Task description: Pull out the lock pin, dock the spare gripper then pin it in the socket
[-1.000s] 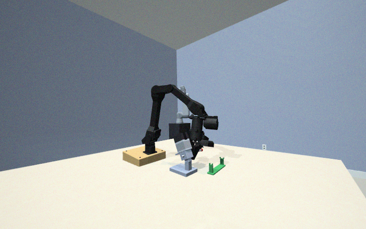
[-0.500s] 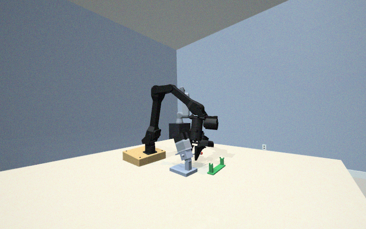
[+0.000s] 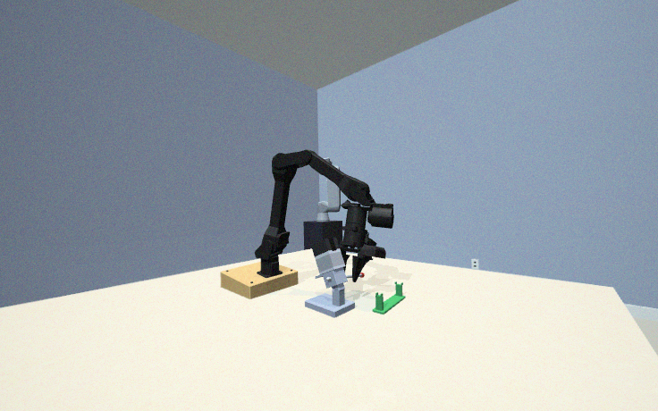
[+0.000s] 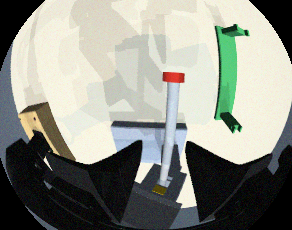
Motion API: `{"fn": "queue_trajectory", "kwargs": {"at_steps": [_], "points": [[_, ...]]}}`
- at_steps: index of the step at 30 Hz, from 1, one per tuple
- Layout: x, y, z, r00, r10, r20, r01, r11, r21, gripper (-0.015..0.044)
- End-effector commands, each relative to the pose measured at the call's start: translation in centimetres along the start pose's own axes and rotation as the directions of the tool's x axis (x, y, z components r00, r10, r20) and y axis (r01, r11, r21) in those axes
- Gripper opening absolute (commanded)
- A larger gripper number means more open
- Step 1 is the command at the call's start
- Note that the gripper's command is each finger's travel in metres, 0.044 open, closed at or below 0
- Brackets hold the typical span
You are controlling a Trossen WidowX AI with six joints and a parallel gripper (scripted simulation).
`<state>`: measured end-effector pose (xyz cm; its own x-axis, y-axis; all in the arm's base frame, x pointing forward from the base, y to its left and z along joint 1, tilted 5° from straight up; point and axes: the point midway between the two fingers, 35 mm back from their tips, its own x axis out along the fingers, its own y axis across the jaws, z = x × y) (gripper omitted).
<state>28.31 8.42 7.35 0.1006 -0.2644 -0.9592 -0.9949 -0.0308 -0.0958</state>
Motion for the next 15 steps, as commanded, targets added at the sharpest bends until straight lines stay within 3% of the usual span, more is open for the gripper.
{"fn": "queue_trajectory", "kwargs": {"at_steps": [1, 15], "points": [[-0.9, 0.0, 0.4, 1.000, -0.001, 0.001, 0.001, 1.000, 0.000, 0.0200], [-3.4, 0.2, 1.4, 1.000, 0.007, -0.005, -0.007, 1.000, -0.002, 0.0200]]}}
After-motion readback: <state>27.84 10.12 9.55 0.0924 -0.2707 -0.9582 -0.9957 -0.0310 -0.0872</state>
